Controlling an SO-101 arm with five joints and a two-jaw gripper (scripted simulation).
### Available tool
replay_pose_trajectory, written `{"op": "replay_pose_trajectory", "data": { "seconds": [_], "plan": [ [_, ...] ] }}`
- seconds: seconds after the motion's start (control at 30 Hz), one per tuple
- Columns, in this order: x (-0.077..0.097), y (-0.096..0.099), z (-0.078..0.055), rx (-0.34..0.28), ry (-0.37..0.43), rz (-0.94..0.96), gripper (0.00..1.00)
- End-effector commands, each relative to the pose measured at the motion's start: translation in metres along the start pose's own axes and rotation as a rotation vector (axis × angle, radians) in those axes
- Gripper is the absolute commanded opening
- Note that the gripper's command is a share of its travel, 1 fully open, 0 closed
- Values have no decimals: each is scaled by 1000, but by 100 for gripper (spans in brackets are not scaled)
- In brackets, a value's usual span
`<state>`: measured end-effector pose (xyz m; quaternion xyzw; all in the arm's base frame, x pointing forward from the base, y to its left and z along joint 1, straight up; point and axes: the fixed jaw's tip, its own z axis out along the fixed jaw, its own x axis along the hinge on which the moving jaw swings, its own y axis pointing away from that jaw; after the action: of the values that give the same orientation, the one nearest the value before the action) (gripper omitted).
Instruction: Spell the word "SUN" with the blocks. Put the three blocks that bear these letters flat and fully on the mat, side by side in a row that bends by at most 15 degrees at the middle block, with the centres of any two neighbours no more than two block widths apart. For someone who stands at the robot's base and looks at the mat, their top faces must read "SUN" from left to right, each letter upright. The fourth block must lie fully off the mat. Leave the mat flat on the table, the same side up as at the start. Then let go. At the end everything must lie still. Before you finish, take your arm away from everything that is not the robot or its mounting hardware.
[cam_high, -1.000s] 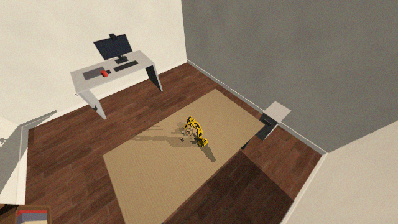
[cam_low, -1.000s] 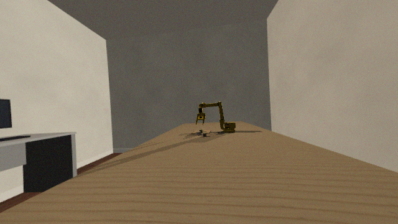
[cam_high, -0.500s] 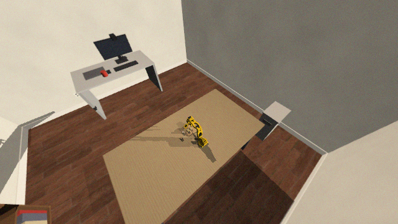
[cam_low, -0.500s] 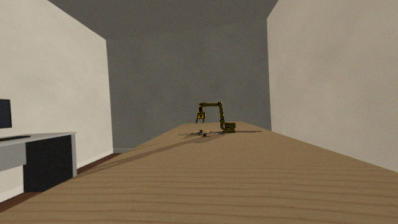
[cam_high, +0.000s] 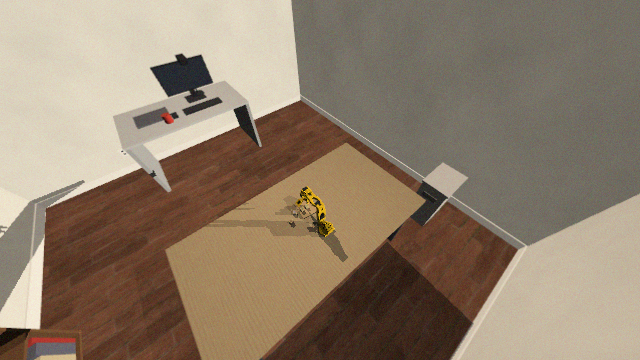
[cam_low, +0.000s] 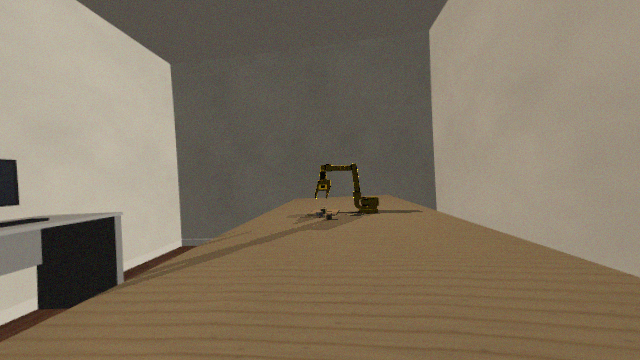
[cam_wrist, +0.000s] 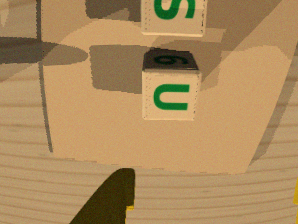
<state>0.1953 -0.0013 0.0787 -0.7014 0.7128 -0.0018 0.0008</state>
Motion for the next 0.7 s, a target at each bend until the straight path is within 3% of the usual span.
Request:
{"op": "replay_pose_trajectory", "data": {
  "seconds": [0.0, 0.27, 0.33, 0.53, 0.67],
  "plan": [
    [-1, -7, -19, 113, -3, -1, 33],
    [-1, -8, -55, 319, -6, -1, 32],
    [-1, -8, -55, 319, -6, -1, 32],
    [-1, -3, -84, 488, -9, -1, 32],
    [-1, 0, -94, 551, -10, -1, 32]
  ]
}}
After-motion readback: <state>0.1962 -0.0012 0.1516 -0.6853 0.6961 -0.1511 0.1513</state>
